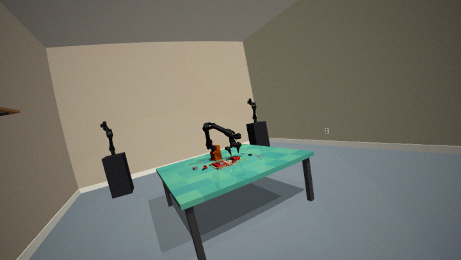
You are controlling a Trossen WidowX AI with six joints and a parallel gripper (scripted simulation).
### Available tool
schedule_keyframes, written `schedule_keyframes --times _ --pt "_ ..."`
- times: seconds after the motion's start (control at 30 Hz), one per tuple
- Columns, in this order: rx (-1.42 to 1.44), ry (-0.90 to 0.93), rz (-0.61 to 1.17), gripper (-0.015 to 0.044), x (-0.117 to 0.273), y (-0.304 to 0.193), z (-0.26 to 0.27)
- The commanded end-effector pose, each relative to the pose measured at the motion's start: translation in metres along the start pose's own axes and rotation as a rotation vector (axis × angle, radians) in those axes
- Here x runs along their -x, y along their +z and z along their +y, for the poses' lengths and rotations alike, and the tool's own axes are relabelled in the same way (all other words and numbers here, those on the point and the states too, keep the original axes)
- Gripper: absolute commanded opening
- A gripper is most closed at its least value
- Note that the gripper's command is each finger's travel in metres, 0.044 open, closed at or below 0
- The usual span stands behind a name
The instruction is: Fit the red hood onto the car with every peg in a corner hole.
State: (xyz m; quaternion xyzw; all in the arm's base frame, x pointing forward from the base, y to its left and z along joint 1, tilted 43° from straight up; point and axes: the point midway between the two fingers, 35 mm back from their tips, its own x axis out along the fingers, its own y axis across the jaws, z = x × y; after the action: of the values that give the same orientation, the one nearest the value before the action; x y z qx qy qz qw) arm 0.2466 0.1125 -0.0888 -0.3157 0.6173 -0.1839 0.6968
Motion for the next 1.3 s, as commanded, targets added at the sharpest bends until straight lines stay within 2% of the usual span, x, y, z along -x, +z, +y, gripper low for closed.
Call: schedule_keyframes --times 0.0,1.27 --pt "0.012 -0.012 0.006 0.0440 -0.006 -0.003 -0.002" --pt "0.011 -0.014 0.006 0.0440 -0.034 -0.005 -0.004"
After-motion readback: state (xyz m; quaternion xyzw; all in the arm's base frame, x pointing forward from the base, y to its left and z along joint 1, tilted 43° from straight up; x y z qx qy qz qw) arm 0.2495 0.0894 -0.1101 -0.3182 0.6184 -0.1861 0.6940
